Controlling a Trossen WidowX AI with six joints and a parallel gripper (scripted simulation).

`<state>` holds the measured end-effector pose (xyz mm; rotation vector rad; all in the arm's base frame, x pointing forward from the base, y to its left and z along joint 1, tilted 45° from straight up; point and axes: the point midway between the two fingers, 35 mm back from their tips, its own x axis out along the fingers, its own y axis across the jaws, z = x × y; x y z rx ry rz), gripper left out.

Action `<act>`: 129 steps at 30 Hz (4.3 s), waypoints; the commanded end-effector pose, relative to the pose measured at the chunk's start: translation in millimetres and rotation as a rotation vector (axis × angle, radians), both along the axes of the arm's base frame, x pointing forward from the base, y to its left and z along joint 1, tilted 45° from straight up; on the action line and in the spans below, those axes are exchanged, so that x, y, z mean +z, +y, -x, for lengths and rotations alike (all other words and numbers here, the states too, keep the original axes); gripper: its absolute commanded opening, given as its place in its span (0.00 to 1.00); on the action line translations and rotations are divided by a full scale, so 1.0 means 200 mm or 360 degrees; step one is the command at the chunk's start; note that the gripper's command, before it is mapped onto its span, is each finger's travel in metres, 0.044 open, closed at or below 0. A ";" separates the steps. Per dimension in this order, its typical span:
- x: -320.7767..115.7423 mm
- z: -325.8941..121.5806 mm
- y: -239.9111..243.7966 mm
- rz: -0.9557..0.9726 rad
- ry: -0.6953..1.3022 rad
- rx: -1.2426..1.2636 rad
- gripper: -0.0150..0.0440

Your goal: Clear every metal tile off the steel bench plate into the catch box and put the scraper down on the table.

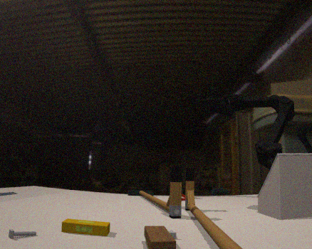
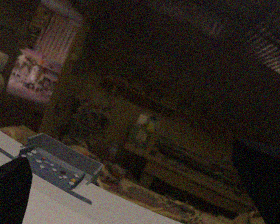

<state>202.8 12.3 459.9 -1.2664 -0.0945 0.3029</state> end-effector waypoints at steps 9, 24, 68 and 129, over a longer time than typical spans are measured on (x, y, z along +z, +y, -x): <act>-0.09 -0.14 0.03 -0.0218 0.0216 0.0042 1.00; -0.23 -0.31 0.12 -0.0432 0.0510 0.0078 1.00; -0.76 -0.55 0.67 -0.0656 0.1350 -0.0018 1.00; -1.52 -0.12 1.51 -0.0219 0.1797 -0.0463 1.00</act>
